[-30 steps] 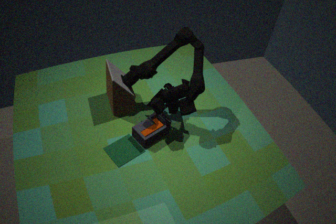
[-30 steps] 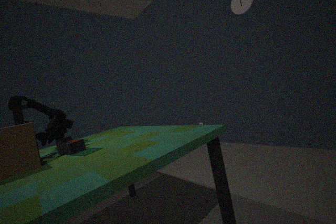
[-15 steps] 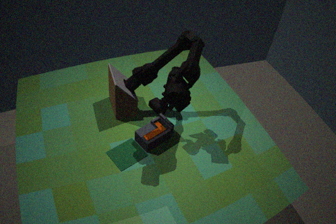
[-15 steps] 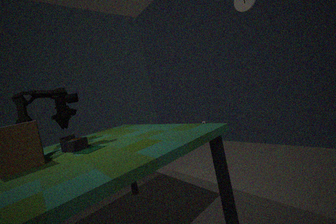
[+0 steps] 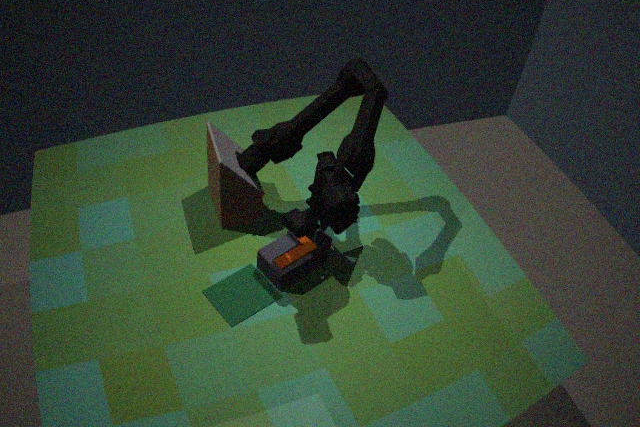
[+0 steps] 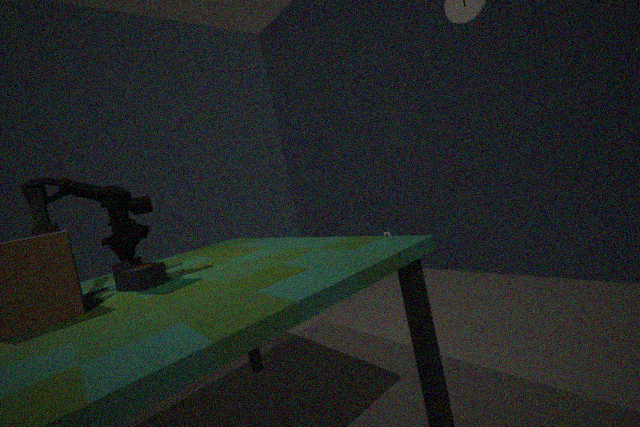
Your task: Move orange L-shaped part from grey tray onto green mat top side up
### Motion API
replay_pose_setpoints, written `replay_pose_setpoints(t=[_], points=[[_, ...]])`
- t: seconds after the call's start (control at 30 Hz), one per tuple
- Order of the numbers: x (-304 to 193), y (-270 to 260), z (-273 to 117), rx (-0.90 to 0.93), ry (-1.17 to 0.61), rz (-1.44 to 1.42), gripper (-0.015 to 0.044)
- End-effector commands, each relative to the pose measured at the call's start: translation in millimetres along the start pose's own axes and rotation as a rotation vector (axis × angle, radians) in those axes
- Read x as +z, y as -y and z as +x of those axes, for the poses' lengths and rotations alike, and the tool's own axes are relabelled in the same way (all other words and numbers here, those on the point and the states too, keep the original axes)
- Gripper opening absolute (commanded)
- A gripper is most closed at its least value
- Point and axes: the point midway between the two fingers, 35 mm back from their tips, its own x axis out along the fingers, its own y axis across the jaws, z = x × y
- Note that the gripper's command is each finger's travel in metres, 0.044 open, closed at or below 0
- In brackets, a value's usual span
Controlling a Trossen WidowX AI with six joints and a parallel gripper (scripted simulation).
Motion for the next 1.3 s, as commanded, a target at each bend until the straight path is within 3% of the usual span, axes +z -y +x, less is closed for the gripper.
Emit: replay_pose_setpoints(t=[0.0, 1.27], points=[[0, -1, 7, 0.004, 0.012, 0.003, 0.018], [3, -3, 42, 0.008, 0.019, -0.006, 0.018]])
